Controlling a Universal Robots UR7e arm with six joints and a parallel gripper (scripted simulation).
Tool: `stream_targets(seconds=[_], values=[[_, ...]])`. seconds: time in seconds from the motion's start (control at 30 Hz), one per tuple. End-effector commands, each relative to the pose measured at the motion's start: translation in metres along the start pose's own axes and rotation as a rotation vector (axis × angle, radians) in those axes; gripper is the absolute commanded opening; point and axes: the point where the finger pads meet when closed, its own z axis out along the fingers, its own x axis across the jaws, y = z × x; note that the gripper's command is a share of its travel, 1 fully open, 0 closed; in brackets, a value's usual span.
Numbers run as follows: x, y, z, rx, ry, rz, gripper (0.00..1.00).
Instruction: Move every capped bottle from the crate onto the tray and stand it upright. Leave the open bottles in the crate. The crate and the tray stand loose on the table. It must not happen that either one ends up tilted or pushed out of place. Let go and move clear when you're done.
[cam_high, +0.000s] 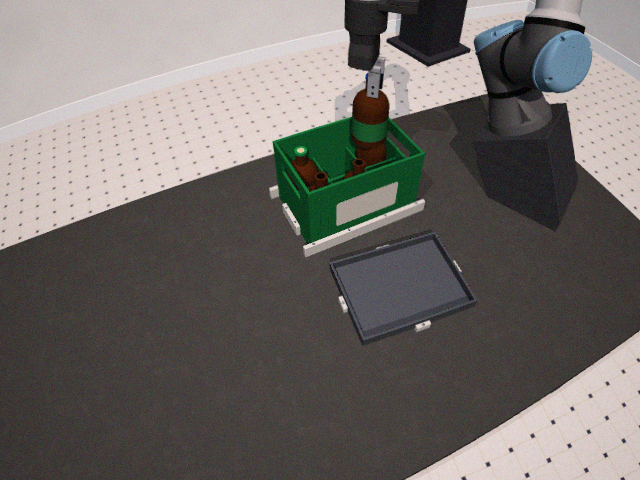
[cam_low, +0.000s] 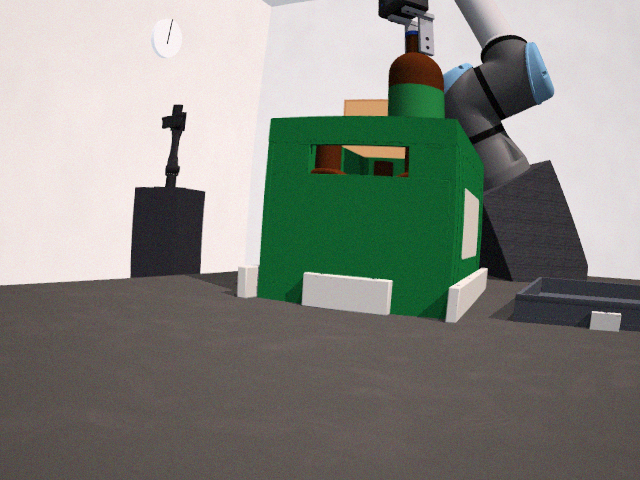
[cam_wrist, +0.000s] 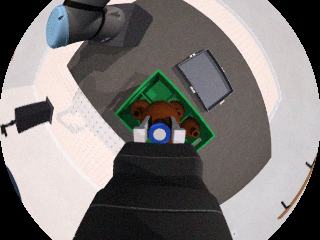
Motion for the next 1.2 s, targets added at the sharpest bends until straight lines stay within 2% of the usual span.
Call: stream_targets(seconds=[0.0, 0.07, 0.1, 0.57, 0.67, 1.17], values=[[0.006, -0.015, 0.001, 0.003, -0.005, 0.001, 0.00], [0.006, -0.015, 0.001, 0.003, -0.005, 0.001, 0.00], [0.004, -0.007, 0.000, 0.000, 0.001, 0.000, 0.00], [0.020, -0.031, 0.002, 0.003, -0.005, 0.001, 0.00], [0.016, -0.025, 0.000, 0.000, 0.001, 0.000, 0.00], [0.035, -0.046, 0.003, 0.003, -0.005, 0.001, 0.00]])
